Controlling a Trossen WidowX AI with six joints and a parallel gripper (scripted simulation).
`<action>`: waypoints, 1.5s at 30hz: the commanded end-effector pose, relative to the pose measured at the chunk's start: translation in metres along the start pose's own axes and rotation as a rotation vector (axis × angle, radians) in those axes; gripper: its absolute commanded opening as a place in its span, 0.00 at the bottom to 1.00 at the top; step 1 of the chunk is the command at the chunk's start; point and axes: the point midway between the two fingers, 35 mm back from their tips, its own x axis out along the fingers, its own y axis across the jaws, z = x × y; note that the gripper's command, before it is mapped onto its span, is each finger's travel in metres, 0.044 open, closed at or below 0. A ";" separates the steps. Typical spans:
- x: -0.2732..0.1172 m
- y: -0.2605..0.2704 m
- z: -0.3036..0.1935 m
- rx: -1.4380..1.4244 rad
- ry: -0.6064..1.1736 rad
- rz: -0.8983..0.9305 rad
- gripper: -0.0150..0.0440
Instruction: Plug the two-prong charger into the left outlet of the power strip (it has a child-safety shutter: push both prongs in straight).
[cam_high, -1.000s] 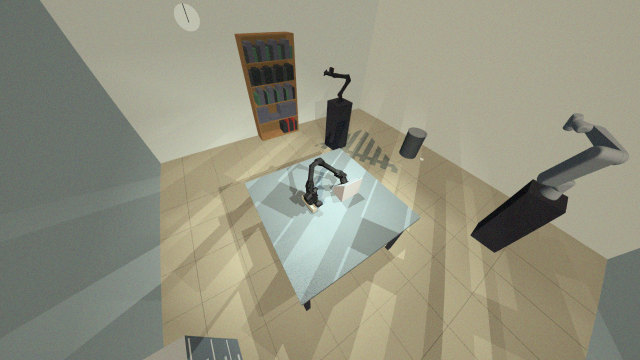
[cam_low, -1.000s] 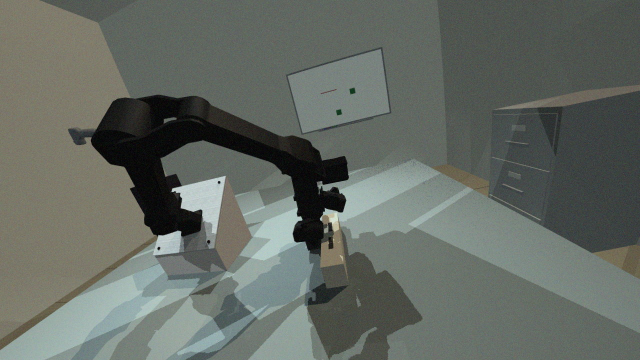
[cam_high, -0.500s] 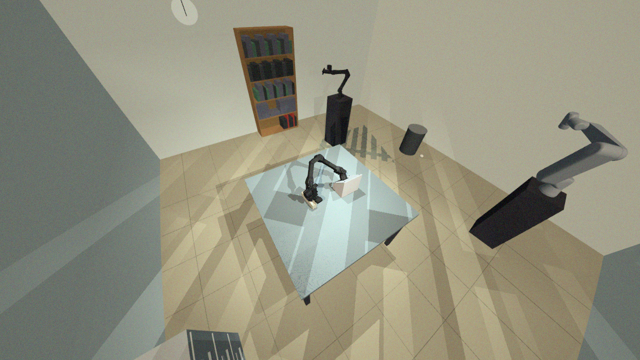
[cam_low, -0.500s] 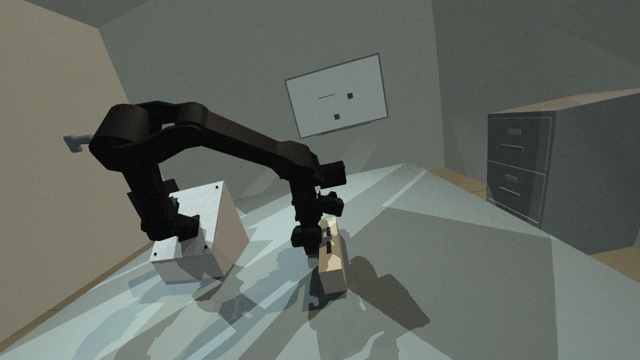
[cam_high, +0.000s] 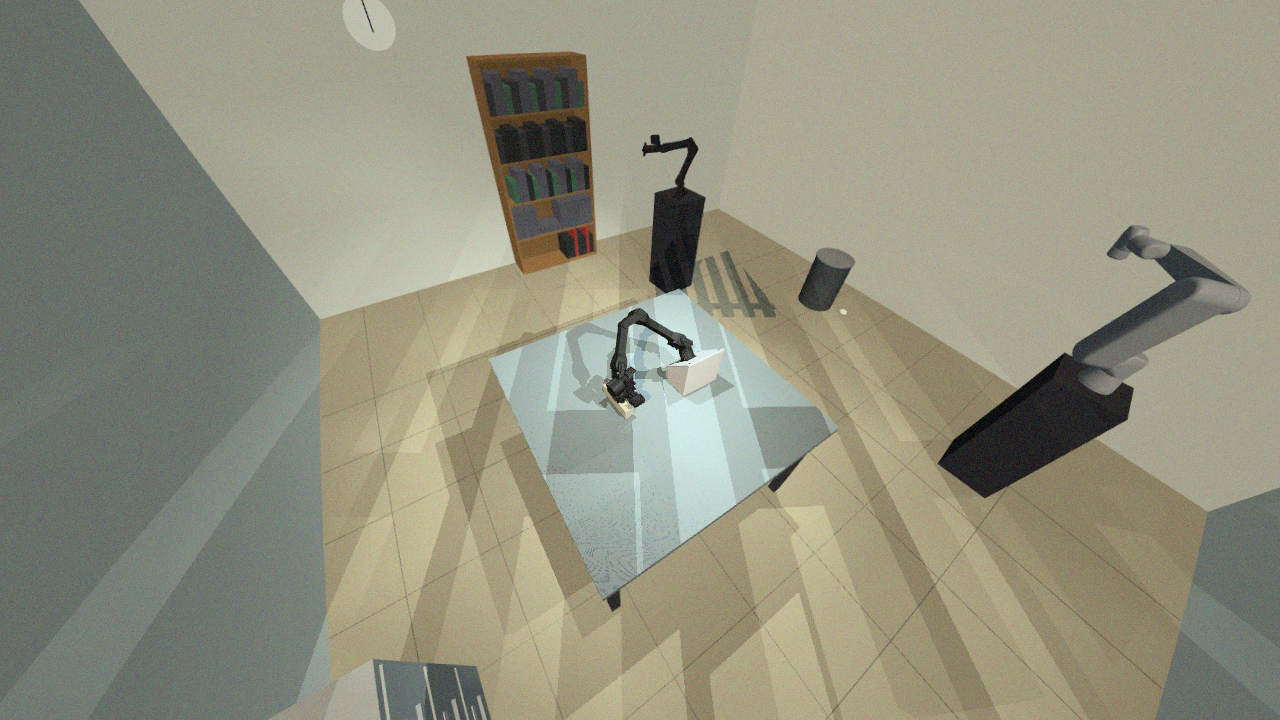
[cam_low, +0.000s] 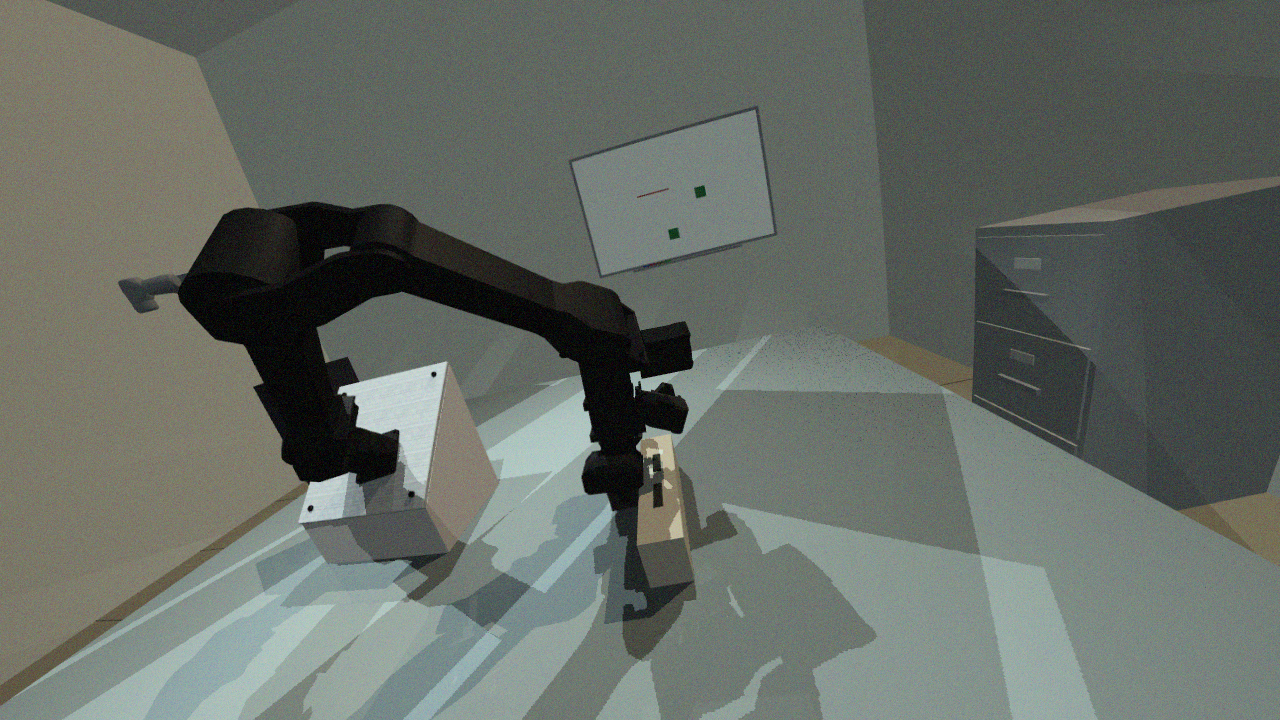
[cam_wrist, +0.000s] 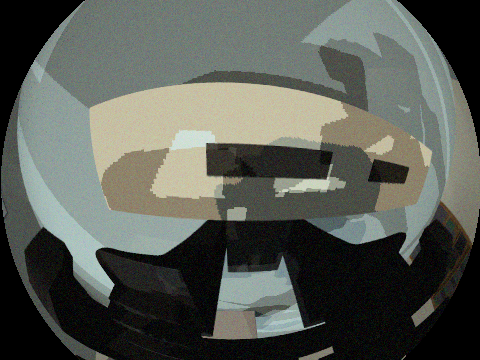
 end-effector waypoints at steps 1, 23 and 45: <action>0.000 0.000 0.001 0.002 -0.002 0.000 0.39; 0.000 0.000 -0.001 0.005 -0.005 0.001 1.00; 0.001 0.000 -0.007 0.013 -0.015 0.002 1.00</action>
